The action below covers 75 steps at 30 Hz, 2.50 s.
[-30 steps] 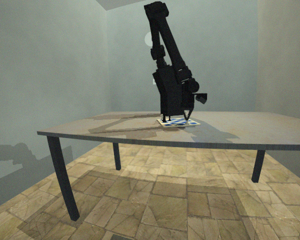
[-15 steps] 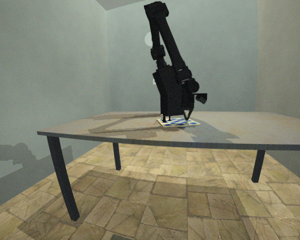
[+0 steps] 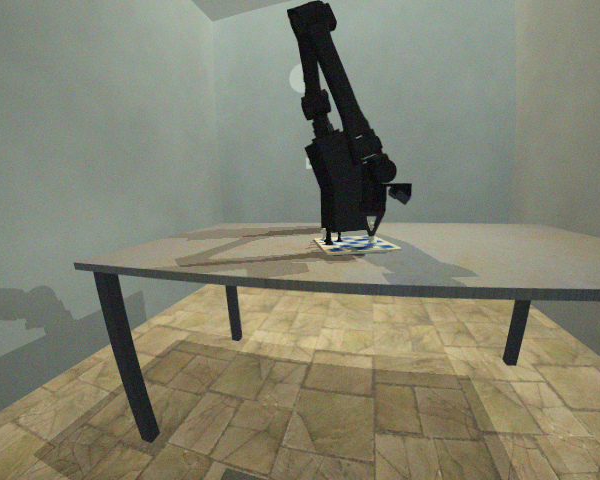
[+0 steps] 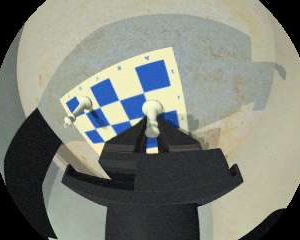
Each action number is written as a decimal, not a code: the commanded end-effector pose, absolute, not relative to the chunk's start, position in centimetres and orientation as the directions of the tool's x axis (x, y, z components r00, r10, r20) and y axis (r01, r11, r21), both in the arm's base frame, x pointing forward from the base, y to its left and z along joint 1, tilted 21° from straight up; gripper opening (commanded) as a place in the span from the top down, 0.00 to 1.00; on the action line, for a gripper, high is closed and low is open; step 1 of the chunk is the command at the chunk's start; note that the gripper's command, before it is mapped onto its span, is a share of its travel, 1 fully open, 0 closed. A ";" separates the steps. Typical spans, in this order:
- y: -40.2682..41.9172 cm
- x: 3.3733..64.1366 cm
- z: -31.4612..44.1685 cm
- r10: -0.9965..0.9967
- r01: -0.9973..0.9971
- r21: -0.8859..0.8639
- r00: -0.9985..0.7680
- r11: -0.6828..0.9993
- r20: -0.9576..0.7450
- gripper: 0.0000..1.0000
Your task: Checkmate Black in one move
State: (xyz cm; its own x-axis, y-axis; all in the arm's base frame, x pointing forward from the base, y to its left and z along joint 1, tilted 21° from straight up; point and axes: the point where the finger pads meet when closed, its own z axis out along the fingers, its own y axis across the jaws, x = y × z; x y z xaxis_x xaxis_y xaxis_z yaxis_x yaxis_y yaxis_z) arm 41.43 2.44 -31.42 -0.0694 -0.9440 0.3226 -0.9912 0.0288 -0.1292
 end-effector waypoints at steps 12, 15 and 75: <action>6.4 42.0 -22.4 -0.948 -0.985 -0.173 -0.072 0.018 0.311 1.00; 5.9 41.0 -23.1 -0.945 -0.989 -0.147 -0.072 0.026 0.320 1.00; -7.8 45.4 -27.3 -0.914 -0.966 -0.065 0.213 -0.250 0.346 1.00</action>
